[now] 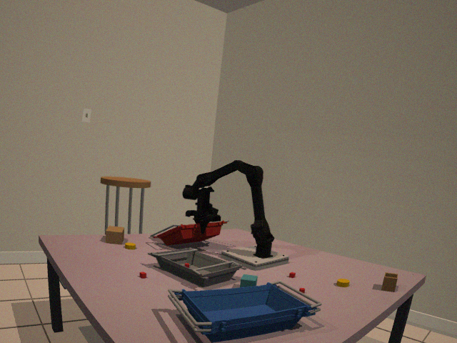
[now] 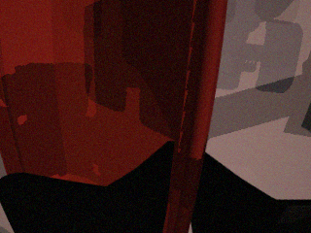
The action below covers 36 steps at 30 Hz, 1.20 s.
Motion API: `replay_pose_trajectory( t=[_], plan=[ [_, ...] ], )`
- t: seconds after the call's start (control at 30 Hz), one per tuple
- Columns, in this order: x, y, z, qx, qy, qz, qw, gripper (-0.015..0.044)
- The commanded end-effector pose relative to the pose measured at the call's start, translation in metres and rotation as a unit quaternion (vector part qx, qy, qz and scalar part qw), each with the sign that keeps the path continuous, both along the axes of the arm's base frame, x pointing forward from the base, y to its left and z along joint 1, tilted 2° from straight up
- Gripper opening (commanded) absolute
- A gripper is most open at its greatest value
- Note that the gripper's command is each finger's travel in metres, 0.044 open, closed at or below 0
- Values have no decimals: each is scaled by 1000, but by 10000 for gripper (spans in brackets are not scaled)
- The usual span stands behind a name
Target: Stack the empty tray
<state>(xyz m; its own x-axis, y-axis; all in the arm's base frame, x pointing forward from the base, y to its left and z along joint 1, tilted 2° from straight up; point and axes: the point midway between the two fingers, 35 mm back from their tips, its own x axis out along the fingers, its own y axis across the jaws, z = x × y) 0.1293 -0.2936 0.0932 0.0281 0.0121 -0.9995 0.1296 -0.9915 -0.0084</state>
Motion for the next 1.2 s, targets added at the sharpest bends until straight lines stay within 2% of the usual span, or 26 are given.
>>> replay_pose_trajectory(
  t=[0.0, 0.7, 1.17],
  plan=[
    [2, -6, 12, -14, -5, 1, 1000, 0],
    [1, -11, 101, -14, -5, 1, 1000, 0],
    [1, -11, 103, -14, -4, 1, 1000, 0]
  ],
)
